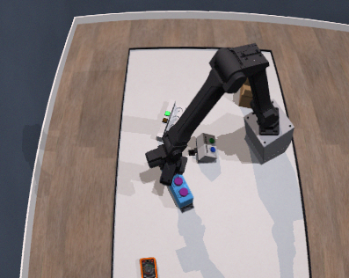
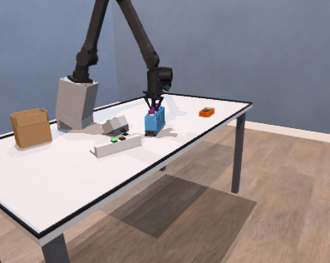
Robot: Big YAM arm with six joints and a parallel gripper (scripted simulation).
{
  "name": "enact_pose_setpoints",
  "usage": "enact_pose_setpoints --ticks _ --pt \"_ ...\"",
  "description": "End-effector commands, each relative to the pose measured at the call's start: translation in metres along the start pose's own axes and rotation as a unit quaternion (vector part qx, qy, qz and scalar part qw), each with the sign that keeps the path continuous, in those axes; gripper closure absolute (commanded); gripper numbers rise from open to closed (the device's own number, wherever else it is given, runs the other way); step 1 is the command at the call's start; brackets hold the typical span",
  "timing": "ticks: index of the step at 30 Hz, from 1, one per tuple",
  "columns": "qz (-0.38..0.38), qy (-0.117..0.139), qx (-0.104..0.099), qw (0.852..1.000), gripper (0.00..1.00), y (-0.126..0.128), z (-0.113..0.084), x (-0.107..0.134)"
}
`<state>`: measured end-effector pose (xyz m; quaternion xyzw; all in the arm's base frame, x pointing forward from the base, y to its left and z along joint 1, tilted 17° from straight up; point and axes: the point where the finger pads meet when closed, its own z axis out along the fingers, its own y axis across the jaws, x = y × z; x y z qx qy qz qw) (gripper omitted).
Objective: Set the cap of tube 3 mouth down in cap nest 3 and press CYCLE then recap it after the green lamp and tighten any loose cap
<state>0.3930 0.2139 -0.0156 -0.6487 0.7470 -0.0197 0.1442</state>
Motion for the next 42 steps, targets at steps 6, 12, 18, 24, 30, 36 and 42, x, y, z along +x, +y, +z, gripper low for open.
enact_pose_setpoints --ticks 6,12,18,24,30,36,42 --pt "-0.027 -0.008 0.008 1.0 1.0 -0.0085 -0.005 -0.0076" --pt "-0.027 -0.008 0.008 1.0 1.0 -0.0084 -0.0049 -0.0077" --pt "-0.027 -0.008 0.008 1.0 1.0 -0.0084 -0.0049 -0.0077" --pt "0.101 -0.012 0.008 0.995 1.0 -0.0121 -0.0086 -0.0133" --pt "0.249 -0.013 0.006 0.968 1.0 -0.0114 -0.007 -0.0128" --pt "0.344 -0.013 0.004 0.939 1.0 -0.0109 -0.0066 -0.0126" --pt "0.48 -0.014 0.002 0.877 1.0 -0.0103 -0.0059 -0.0127"
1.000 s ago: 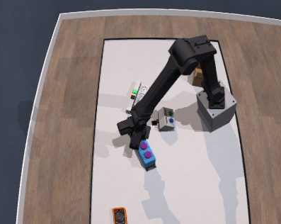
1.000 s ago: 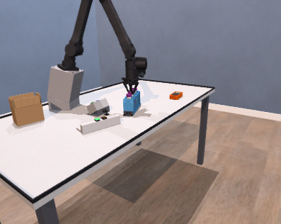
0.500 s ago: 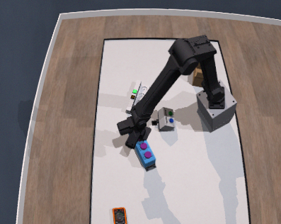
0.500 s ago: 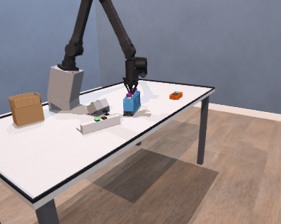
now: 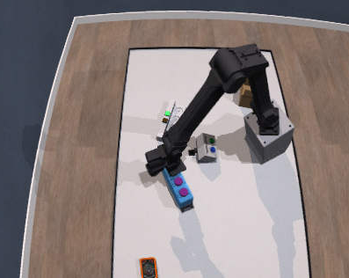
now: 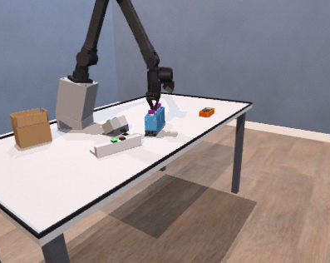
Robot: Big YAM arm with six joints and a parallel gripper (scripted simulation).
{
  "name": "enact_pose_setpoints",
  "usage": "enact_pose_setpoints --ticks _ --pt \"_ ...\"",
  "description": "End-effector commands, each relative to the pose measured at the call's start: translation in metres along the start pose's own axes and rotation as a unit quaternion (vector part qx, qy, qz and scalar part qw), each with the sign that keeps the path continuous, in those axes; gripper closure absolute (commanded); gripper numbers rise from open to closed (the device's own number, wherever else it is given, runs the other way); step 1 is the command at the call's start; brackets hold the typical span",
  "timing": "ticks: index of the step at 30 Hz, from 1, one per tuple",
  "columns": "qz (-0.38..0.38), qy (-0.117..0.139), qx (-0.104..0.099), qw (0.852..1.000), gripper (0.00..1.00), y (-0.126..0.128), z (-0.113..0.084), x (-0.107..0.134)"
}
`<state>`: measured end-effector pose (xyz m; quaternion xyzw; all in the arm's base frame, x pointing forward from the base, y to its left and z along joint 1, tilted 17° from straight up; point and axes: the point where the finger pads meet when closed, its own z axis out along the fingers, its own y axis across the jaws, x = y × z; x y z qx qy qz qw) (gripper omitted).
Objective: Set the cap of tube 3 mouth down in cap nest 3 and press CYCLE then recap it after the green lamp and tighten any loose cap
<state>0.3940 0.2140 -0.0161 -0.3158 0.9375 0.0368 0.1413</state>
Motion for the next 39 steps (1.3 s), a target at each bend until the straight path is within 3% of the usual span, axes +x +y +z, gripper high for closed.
enact_pose_setpoints --ticks 1,8,10,15,21,36,37,39 --pt "0.135 -0.013 -0.003 0.991 1.0 0.0023 -0.0066 -0.0157" --pt "0.299 -0.013 -0.006 0.954 1.0 0.0027 -0.0064 -0.0156" --pt "0.299 -0.013 -0.006 0.954 1.0 0.0027 -0.0064 -0.0156" --pt "0.421 -0.012 -0.008 0.907 1.0 0.0034 -0.0058 -0.0158" --pt "0.545 -0.011 -0.009 0.838 1.0 0.0041 -0.005 -0.0156" --pt "0.544 -0.009 -0.006 0.839 1.0 -0.0001 -0.0043 -0.0107" --pt "0.544 -0.009 -0.006 0.839 0.51 -0.0001 -0.0043 -0.0107" --pt "0.544 -0.009 -0.006 0.839 0.51 -0.0001 -0.0043 -0.0107"
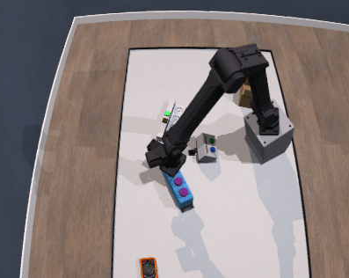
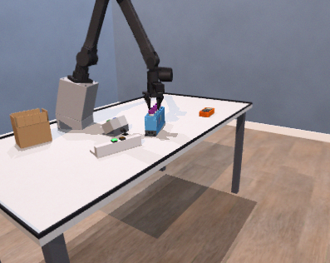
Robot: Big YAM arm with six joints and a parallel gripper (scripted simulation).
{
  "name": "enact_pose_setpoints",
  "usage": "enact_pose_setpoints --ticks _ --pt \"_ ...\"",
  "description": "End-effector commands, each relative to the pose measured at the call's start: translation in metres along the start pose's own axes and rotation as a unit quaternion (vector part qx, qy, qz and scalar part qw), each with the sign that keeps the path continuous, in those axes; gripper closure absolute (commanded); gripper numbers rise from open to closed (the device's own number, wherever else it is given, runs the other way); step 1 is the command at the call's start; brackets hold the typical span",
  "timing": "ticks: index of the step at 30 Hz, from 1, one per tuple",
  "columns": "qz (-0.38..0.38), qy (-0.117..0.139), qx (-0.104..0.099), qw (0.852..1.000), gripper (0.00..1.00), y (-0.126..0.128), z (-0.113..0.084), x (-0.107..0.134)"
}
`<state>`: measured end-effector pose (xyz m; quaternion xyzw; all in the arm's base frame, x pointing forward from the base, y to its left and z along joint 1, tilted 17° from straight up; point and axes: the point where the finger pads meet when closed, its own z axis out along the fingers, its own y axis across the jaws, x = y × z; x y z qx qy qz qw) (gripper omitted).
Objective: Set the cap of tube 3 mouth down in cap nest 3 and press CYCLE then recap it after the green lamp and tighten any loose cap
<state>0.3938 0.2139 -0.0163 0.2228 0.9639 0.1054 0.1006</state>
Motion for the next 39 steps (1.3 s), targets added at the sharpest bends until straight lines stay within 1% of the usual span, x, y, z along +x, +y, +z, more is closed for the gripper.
enact_pose_setpoints --ticks 1,10,11,15,20,22,23,24,25,27,29,30,32,33,34,36,37,39 --pt "0.024 -0.005 -0.01 1.0 0.51 0.01 -0.005 -0.005" --pt "0.024 -0.005 -0.01 1.0 0.51 0.01 -0.005 -0.005" --pt "0.024 -0.006 -0.016 1.0 0.51 0.017 -0.016 -0.004" --pt "0.026 -0.006 -0.014 1.0 0.51 0.014 -0.027 -0.004" --pt "0.024 -0.008 -0.017 1.0 0.51 0.015 -0.044 -0.008" --pt "0.024 -0.008 -0.017 1.0 0.51 0.015 -0.044 -0.008" --pt "0.025 0.0 -0.004 1.0 0.51 0.01 -0.035 -0.004" --pt "0.024 -0.007 -0.014 1.0 0.51 0.015 -0.047 -0.008" --pt "0.024 -0.008 -0.016 1.0 0.51 0.014 -0.053 -0.008" --pt "0.024 -0.011 -0.019 0.999 0.51 0.017 -0.061 -0.011" --pt "0.024 -0.011 -0.02 0.999 0.51 0.017 -0.062 -0.012" --pt "-0.029 -0.009 -0.015 0.999 0.51 0.021 -0.06 0.003" --pt "-0.112 0.004 0.003 0.994 0.51 0.019 -0.044 0.025" --pt "-0.15 0.004 0.002 0.989 0.51 0.023 -0.044 0.031" --pt "-0.153 0.004 0.002 0.988 0.51 0.024 -0.044 0.031" --pt "-0.221 -0.001 -0.003 0.975 0.51 0.039 -0.047 0.042" --pt "-0.235 -0.001 -0.004 0.972 0.51 0.039 -0.048 0.042" --pt "-0.235 -0.001 -0.004 0.972 0.51 0.039 -0.048 0.042"
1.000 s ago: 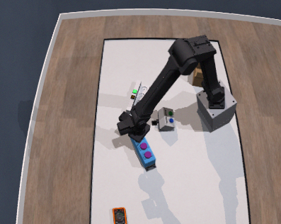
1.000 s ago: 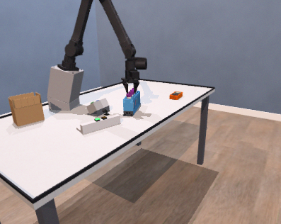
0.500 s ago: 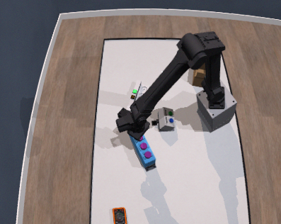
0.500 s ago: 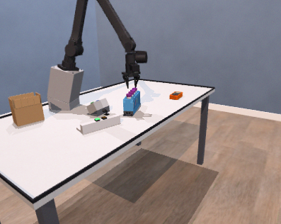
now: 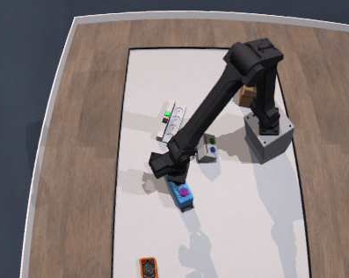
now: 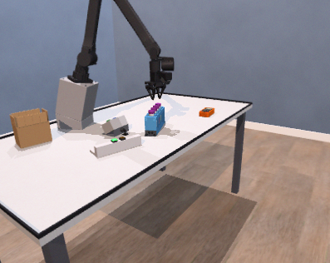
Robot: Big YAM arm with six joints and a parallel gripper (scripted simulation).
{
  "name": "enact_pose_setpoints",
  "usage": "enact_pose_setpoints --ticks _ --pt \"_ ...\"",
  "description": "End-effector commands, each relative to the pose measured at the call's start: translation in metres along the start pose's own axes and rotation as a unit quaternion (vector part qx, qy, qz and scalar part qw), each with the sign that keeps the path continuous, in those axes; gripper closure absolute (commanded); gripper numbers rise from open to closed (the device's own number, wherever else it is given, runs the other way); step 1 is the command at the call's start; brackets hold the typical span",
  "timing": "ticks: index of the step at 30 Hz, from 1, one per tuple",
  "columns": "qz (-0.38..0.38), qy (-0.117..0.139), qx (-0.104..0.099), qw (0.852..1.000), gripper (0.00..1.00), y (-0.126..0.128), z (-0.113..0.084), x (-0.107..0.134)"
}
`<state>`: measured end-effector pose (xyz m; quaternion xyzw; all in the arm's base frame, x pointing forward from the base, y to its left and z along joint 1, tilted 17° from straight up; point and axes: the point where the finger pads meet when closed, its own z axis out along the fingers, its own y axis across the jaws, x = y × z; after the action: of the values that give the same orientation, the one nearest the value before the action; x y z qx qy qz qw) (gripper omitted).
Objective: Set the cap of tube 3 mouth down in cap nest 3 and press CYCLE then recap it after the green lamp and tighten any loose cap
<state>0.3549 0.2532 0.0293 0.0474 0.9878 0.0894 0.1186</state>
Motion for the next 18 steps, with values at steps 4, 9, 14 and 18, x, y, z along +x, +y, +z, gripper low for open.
enact_pose_setpoints --ticks 4,9,14,18 --pt "-0.182 -0.003 -0.003 0.983 0.51 0.032 -0.002 0.006" --pt "-0.303 -0.003 -0.004 0.953 0.51 0.052 -0.002 0.022" --pt "-0.41 -0.004 -0.001 0.912 0.51 0.046 -0.004 0.02" --pt "-0.484 -0.004 -0.001 0.875 0.51 0.046 -0.004 0.02"
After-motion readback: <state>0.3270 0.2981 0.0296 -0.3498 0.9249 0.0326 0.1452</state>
